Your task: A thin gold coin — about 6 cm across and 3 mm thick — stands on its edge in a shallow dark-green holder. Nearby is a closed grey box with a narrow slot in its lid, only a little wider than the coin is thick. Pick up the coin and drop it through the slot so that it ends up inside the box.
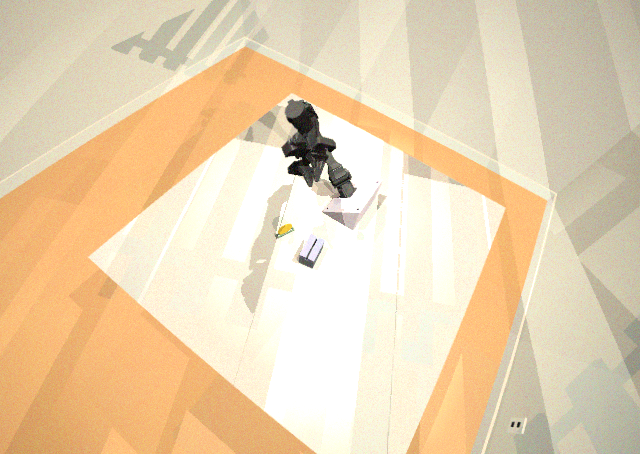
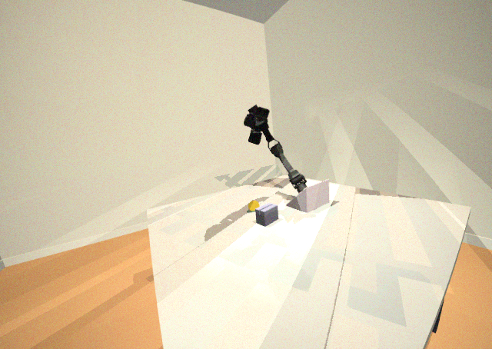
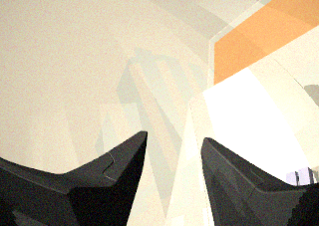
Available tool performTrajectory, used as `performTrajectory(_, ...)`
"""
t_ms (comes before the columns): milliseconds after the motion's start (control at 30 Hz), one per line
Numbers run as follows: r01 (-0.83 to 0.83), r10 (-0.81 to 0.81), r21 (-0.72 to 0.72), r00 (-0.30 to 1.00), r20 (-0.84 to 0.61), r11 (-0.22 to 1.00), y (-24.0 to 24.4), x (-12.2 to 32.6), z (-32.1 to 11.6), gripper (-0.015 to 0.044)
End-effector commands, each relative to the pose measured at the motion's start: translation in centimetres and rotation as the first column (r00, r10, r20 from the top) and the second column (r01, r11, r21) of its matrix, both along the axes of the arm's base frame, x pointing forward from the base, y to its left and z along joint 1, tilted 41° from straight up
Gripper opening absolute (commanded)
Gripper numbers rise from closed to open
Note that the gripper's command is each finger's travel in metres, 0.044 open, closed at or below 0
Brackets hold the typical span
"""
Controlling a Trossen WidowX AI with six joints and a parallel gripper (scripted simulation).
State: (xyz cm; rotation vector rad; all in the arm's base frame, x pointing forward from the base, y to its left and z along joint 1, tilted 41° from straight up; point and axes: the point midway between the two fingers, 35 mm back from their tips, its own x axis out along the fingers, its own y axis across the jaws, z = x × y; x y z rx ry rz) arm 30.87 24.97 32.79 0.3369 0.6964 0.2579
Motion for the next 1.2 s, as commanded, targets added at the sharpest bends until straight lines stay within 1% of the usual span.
performTrajectory(0,0.142,-0.159,-0.155,0.982,-0.103,0.978,-4.2,1.8,-4.4,0.0161)
performTrajectory(167,0.266,-0.359,-0.374,0.910,-0.206,0.888,-10.3,2.7,-9.3,0.0161)
performTrajectory(267,0.308,-0.489,-0.522,0.835,-0.253,0.795,-14.6,2.4,-12.0,0.0161)
performTrajectory(400,0.301,-0.643,-0.700,0.710,-0.289,0.647,-20.3,1.1,-14.7,0.0161)
performTrajectory(533,0.229,-0.758,-0.834,0.580,-0.297,0.502,-25.4,-0.6,-16.0,0.0161)
performTrajectory(600,0.209,-0.776,-0.854,0.556,-0.296,0.476,-26.4,-0.8,-16.0,0.0161)
performTrajectory(800,0.209,-0.776,-0.854,0.556,-0.296,0.476,-26.5,-0.8,-16.1,0.0161)
performTrajectory(933,0.210,-0.777,-0.855,0.557,-0.295,0.475,-28.7,-0.6,-18.4,0.0161)
performTrajectory(1167,0.210,-0.777,-0.855,0.557,-0.294,0.474,-29.8,-0.5,-19.5,0.0161)
